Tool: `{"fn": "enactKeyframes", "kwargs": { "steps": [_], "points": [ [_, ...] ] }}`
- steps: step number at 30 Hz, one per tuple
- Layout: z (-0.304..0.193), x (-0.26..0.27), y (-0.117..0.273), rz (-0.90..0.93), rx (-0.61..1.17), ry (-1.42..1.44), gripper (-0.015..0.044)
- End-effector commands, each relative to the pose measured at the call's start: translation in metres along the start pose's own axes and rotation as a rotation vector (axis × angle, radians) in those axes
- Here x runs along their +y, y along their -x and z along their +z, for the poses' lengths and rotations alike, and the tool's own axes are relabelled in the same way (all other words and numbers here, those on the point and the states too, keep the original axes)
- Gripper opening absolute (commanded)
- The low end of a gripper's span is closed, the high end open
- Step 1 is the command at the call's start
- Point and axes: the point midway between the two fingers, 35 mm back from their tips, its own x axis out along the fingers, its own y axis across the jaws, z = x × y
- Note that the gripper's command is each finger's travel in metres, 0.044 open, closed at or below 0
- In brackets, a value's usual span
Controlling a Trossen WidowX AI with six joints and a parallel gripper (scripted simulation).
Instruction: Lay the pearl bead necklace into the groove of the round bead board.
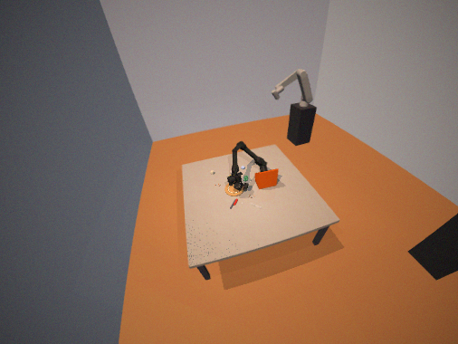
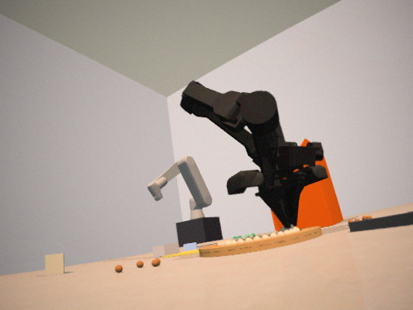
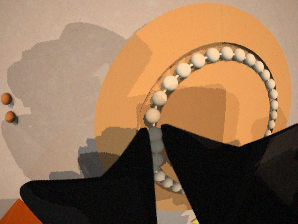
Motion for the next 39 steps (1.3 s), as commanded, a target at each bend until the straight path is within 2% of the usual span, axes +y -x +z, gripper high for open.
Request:
{"fn": "enactKeyframes", "kwargs": {
  "steps": [1, 20, 36, 37, 39],
  "points": [
    [0.0005, -0.0009, 0.0037, -0.005, -0.002, -0.003, 0.0000],
    [0.0004, 0.0050, -0.0045, -0.005, -0.002, -0.003, 0.0000],
    [0.0004, 0.0049, 0.0033, -0.005, -0.002, -0.003, 0.0420],
    [-0.0002, 0.0048, -0.0010, -0.003, -0.001, -0.004, 0.0440],
    [-0.0002, 0.0048, 0.0021, -0.004, -0.002, -0.003, 0.0440]
  ]
}}
